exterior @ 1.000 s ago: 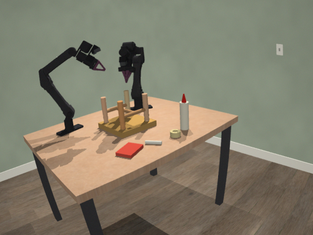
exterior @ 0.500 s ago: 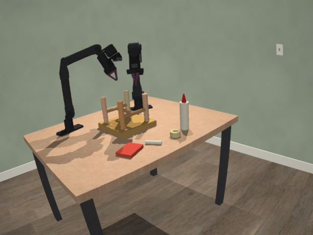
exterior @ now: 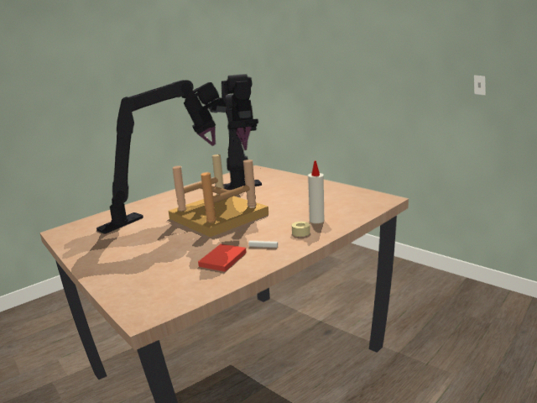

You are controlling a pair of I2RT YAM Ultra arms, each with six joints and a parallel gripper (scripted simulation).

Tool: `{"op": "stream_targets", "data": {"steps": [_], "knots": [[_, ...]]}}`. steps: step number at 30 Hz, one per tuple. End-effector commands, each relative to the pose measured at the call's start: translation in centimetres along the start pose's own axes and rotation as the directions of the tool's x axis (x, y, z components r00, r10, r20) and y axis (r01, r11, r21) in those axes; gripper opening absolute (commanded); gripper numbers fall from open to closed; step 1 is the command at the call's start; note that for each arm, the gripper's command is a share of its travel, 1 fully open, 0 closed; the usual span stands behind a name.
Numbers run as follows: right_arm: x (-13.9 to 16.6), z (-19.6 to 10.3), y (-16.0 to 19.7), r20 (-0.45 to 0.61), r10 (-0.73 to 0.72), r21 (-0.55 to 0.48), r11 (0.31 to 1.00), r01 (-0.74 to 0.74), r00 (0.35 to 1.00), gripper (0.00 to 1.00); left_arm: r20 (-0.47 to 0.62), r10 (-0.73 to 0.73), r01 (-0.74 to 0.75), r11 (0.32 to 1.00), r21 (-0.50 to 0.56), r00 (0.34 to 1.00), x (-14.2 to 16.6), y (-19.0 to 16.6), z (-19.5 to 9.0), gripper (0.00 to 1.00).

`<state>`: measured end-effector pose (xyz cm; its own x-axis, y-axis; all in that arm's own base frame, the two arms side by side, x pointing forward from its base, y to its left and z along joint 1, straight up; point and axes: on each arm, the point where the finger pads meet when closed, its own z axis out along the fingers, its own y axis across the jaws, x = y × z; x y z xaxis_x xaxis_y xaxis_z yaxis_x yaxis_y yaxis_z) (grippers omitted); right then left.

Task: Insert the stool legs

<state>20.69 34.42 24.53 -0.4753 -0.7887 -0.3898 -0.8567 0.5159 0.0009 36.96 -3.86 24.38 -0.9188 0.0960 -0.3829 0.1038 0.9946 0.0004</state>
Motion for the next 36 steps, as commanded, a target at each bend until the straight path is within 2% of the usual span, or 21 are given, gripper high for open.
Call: {"op": "stream_targets", "data": {"steps": [1,2,6,8,10,12,32,36], "knots": [[-0.9,-1.4,-0.2,0.041,0.000,0.005,1.000,0.000,0.999,0.00,0.049,-0.005,0.005,1.000,-0.001,0.999,-1.1,0.3,-1.4,0.00],[-0.9,-0.6,-0.8,0.024,0.009,0.014,1.000,-0.010,1.000,0.00,0.021,-0.013,0.013,1.000,-0.001,1.000,-1.0,0.6,-0.5,0.00],[-1.3,0.0,-0.3,0.020,-0.001,0.007,1.000,0.001,1.000,0.00,0.045,-0.019,0.019,1.000,-0.009,0.999,-1.6,1.0,-0.6,0.00],[-1.0,0.0,-0.3,0.012,0.000,0.010,1.000,0.000,1.000,0.00,0.066,-0.004,0.004,1.000,0.003,0.998,-1.3,0.3,-2.1,0.00],[-1.4,0.3,-0.3,0.023,0.000,0.010,1.000,0.000,1.000,0.00,0.045,-0.018,0.019,1.000,-0.014,0.999,-1.5,1.0,-0.7,0.00],[-1.0,-0.5,-0.3,0.028,0.000,0.010,1.000,0.000,1.000,0.00,0.025,-0.020,0.020,1.000,-0.013,0.999,0.0,1.0,-0.2,0.00],[-1.1,-0.8,-0.3,0.034,0.000,0.010,1.000,0.000,0.999,0.00,0.026,-0.016,0.017,1.000,-0.010,1.000,0.8,0.9,2.3,0.00],[-1.1,-0.8,-0.3,0.034,0.000,0.010,1.000,0.000,0.999,0.00,0.066,-0.016,0.017,1.000,-0.010,0.998,-0.1,0.9,1.2,0.00]]}}
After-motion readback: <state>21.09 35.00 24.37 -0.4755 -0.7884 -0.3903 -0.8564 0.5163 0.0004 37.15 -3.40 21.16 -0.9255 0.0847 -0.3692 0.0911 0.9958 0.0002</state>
